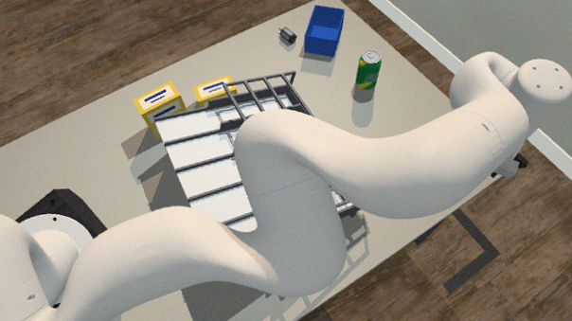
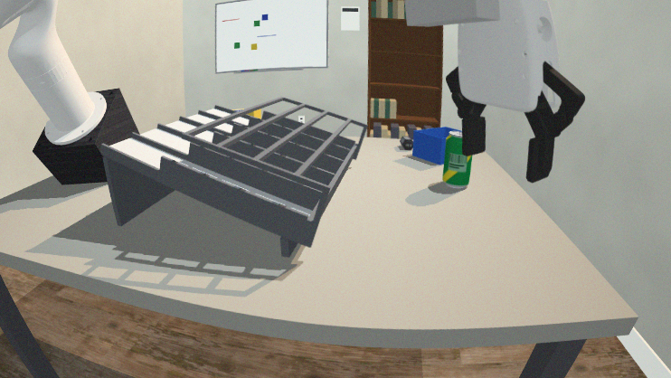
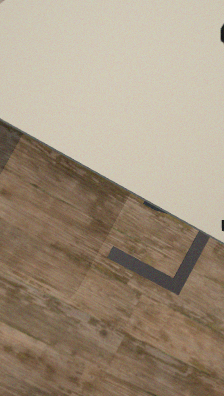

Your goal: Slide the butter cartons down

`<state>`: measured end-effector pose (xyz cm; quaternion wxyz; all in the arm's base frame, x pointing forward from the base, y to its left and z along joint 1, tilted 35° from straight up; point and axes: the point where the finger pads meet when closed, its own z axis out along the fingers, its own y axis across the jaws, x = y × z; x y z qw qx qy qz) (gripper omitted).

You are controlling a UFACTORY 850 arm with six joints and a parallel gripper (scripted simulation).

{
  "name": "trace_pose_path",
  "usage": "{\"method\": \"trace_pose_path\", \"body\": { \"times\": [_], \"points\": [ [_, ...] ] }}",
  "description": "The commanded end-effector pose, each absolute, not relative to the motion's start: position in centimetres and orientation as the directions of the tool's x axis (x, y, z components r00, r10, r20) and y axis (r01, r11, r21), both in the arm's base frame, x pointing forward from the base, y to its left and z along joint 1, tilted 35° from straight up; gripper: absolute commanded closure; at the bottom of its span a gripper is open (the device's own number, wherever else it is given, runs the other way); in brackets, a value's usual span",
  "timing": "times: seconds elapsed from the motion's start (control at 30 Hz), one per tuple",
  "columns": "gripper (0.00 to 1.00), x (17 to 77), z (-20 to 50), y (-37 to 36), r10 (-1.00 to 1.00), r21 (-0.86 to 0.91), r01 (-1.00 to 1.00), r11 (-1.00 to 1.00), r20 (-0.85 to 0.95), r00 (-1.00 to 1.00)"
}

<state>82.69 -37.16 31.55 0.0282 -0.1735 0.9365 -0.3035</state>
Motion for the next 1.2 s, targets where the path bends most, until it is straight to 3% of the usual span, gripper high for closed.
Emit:
{"method": "trace_pose_path", "body": {
  "times": [0.0, 0.23, 0.5, 0.53, 1.07, 1.1, 1.17],
  "points": [
    [0.0, 82.4, 37.4, -33.1, -0.343, -0.58, -0.307, 0.755, 0.05, -0.938],
    [0.0, 82.1, 42.4, -29.6, -0.343, -0.58, -0.307, 0.755, 0.05, -0.938],
    [0.0, 82.1, 42.4, -29.6, -0.343, -0.58, -0.307, 0.755, 0.05, -0.938],
    [0.0, 77.3, 38.9, -26.0, -0.345, -0.581, -0.306, 0.754, 0.047, -0.938],
    [0.0, 71.1, 35.1, -20.8, -0.345, -0.581, -0.306, 0.754, 0.047, -0.938],
    [0.0, 68.7, 33.6, -18.7, -0.249, -0.464, -0.324, 0.824, 0.216, -0.944],
    [0.0, 67.6, 33.0, -17.9, -0.249, -0.464, -0.324, 0.824, 0.216, -0.944]
  ]
}}
